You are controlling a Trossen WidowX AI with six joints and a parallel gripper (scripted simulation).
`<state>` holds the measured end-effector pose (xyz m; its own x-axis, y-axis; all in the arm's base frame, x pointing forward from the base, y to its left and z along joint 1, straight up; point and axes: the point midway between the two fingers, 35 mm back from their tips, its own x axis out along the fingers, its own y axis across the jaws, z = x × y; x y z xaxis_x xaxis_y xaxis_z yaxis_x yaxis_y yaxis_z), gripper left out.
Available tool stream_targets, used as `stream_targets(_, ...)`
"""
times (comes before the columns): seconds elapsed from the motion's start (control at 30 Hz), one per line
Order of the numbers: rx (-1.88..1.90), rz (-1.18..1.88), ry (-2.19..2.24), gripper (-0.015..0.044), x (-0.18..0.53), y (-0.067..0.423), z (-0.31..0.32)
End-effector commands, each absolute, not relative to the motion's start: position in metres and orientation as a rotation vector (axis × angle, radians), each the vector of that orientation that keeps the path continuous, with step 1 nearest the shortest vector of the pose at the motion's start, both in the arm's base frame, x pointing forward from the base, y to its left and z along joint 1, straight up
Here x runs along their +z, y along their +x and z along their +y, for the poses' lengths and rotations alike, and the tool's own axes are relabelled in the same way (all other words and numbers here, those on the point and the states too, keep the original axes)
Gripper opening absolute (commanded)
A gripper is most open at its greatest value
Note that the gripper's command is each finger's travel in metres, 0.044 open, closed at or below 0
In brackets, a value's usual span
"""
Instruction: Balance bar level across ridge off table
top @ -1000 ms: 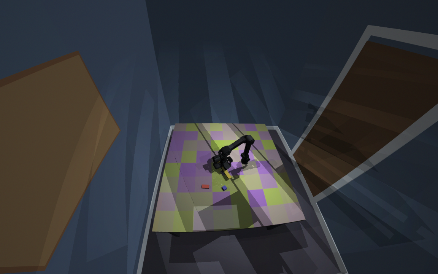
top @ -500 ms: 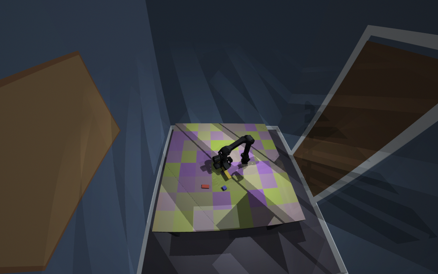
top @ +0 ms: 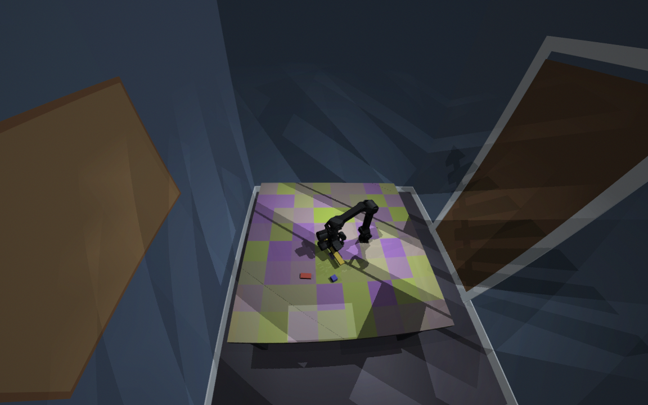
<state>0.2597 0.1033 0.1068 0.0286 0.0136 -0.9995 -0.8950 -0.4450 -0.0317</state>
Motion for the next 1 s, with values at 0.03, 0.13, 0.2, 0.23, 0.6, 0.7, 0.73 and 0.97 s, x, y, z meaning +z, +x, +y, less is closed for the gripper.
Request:
stream_targets(0.03, 1.518, 0.926, -1.549, 0.0173, 0.1068, 0.2597, 0.1033)
stream_targets(0.13, 1.518, 0.926, -1.549, 0.0173, 0.1068, 0.2597, 0.1033)
stream_targets(0.2, 1.518, 0.926, -1.549, 0.0185, 0.1068, 0.2597, 0.1033)
stream_targets(0.23, 1.518, 0.926, -1.549, 0.0185, 0.1068, 0.2597, 0.1033)
stream_targets(0.6, 1.518, 0.926, -1.549, 0.0237, 0.1068, 0.2597, 0.1033)
stream_targets(0.7, 1.518, 0.926, -1.549, 0.0316, 0.1068, 0.2597, 0.1033)
stream_targets(0.73, 1.518, 0.926, -1.549, 0.0343, 0.1068, 0.2597, 0.1033)
stream_targets(0.97, 1.518, 0.926, -1.549, 0.044, 0.1088, 0.26, 0.1034)
